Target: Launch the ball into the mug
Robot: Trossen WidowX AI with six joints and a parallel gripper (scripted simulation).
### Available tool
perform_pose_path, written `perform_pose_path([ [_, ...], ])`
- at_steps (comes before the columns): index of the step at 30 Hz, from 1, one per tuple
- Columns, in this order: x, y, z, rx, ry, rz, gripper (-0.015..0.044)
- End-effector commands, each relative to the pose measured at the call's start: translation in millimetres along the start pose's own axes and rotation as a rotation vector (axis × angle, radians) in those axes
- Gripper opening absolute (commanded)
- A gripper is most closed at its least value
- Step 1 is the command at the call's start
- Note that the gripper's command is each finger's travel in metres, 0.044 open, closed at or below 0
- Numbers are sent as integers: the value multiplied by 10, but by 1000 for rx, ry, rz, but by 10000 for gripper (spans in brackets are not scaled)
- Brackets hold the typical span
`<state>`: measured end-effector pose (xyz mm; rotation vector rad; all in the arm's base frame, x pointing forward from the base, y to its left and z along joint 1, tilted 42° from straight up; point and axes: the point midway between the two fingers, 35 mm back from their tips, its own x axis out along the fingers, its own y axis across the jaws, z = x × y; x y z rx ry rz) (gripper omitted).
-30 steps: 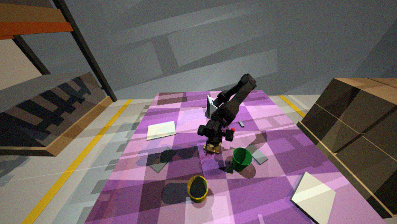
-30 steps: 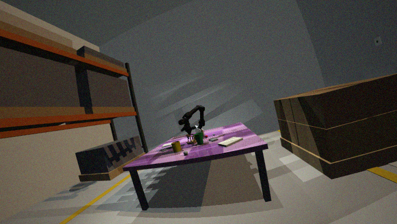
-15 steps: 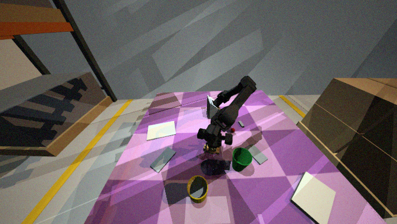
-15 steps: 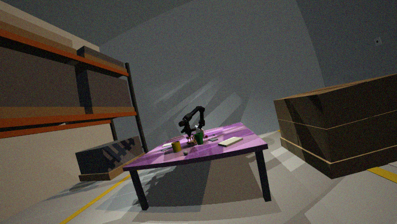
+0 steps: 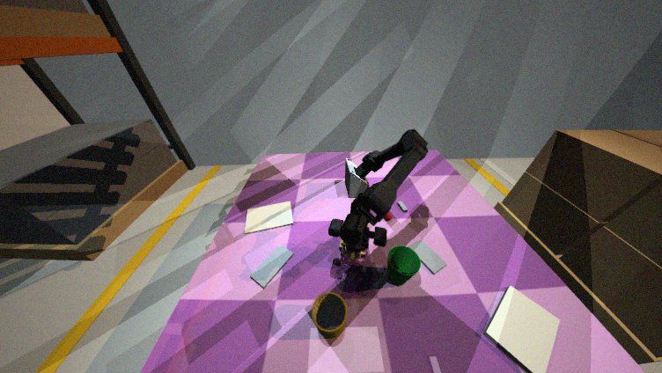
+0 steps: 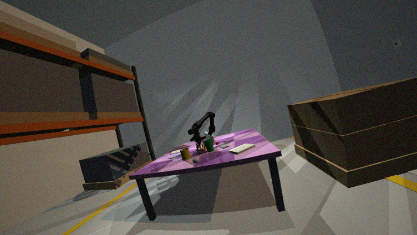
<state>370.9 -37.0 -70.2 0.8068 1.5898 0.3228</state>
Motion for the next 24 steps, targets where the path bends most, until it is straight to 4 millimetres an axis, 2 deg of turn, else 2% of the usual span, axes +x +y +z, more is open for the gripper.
perform_pose_path([
  [1,116,-4,-17,5,12,5,0],
  [4,166,-3,-16,5,12,5,0],
  [5,55,2,13,-2,-4,0,0],
  [13,55,2,13,-2,-4,0,0],
  [15,13,1,44,-1,-3,0,53],
  [21,-346,-7,250,4,11,5,210],
  [22,-177,20,163,2,16,6,236],
  [24,-177,20,163,2,16,6,289],
])
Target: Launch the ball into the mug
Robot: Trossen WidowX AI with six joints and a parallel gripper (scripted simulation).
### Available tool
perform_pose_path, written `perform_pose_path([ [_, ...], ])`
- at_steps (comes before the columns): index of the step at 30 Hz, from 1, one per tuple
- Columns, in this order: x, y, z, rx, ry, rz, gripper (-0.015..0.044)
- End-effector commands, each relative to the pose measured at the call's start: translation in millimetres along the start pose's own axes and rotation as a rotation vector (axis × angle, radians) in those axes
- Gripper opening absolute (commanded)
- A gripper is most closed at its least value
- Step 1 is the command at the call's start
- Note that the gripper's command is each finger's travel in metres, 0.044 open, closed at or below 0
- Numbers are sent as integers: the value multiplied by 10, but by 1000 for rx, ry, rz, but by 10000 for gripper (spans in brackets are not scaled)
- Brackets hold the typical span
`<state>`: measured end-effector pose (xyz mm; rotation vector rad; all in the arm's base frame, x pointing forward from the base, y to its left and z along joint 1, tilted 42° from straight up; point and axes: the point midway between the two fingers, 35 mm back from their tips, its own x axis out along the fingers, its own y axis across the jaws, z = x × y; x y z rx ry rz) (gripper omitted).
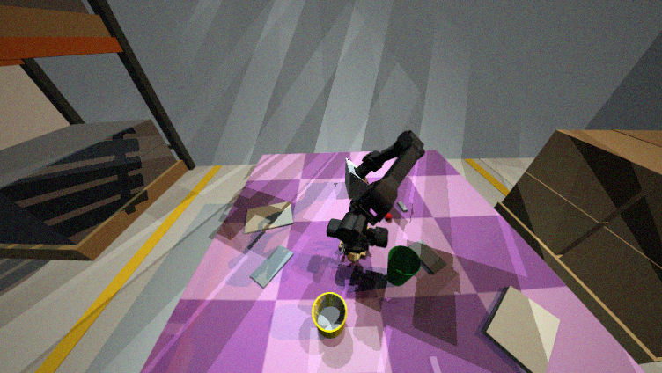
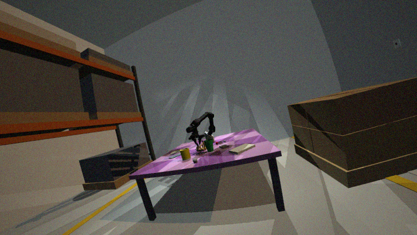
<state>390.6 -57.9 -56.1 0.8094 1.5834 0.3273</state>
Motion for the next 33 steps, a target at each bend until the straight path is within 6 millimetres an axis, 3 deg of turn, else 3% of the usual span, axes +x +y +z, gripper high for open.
perform_pose_path([
  [1,65,20,-46,5,20,1,315],
  [3,-23,18,-25,5,18,0,368],
  [6,-418,6,33,4,11,-3,440],
  [10,-966,-4,19,2,4,-4,440],
  [12,-1057,-5,6,2,3,-4,440],
  [13,-822,8,29,3,5,0,440],
  [18,-766,3,-263,8,9,-1,440],
  [28,-531,-11,-1073,18,21,-2,440],
  [33,-484,-12,-1130,18,22,-2,440],
])
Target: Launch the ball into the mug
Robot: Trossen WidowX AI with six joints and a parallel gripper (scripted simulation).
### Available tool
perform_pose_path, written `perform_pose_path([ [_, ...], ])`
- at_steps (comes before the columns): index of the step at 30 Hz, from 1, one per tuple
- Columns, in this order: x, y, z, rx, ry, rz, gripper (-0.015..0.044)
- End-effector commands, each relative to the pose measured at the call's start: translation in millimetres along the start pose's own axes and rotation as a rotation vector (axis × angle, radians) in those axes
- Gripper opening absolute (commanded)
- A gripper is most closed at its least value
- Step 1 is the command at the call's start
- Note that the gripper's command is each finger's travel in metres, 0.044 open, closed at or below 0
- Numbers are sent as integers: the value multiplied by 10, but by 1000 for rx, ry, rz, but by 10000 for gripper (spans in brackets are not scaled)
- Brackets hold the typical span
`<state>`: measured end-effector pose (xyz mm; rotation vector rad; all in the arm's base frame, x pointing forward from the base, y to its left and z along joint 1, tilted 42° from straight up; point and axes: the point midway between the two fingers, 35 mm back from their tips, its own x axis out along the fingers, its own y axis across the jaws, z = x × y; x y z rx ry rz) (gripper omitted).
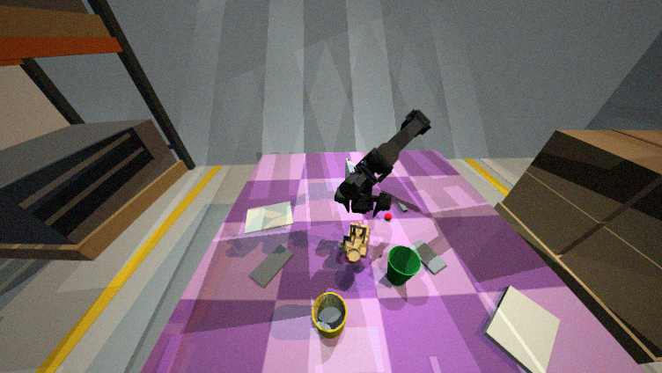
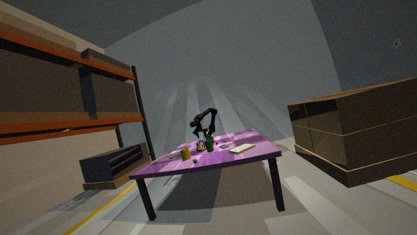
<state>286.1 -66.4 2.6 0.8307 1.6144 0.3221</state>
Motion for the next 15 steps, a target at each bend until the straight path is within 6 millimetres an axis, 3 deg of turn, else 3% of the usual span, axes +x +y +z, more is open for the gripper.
perform_pose_path([
  [1,106,-2,-36,-7,-6,-6,440],
  [4,441,1,-38,-8,-5,-4,440],
  [15,554,1,-33,-8,-6,-4,440],
])
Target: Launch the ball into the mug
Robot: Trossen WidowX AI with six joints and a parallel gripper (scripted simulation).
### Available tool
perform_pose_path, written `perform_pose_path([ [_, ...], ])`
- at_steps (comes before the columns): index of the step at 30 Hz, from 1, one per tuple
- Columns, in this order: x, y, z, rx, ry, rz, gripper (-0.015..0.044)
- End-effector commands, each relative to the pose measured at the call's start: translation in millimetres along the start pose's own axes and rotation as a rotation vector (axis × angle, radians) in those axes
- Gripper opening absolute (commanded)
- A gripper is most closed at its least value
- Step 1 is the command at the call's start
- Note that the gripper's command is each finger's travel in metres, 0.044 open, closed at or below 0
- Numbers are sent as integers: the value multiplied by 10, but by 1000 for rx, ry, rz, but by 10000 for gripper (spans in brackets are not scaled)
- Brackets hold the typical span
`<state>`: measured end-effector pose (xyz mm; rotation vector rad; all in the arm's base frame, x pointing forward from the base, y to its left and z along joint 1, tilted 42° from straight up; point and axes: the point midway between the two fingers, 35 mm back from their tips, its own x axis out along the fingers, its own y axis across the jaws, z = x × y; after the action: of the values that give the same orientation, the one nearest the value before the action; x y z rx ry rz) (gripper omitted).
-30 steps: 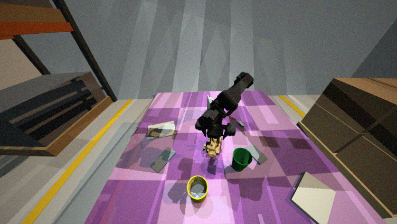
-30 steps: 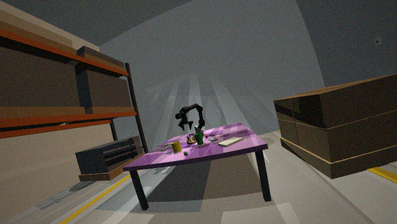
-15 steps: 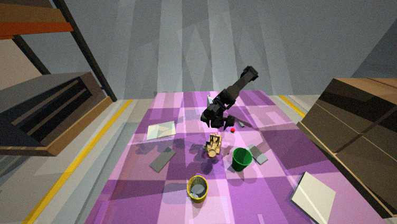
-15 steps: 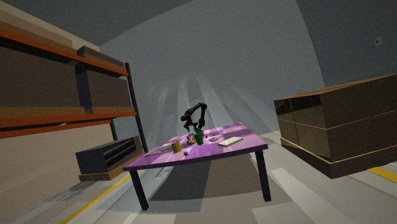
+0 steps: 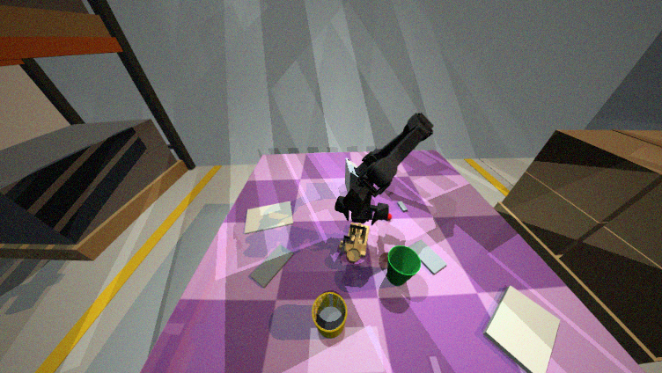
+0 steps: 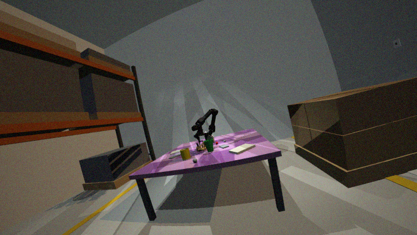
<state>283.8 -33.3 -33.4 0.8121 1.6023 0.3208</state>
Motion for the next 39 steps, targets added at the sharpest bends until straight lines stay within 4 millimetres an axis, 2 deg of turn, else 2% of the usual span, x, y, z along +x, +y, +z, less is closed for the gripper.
perform_pose_path([
  [1,82,2,-15,7,7,6,440],
  [30,511,11,-31,6,8,9,440],
  [39,476,18,-15,-3,3,3,204],
])
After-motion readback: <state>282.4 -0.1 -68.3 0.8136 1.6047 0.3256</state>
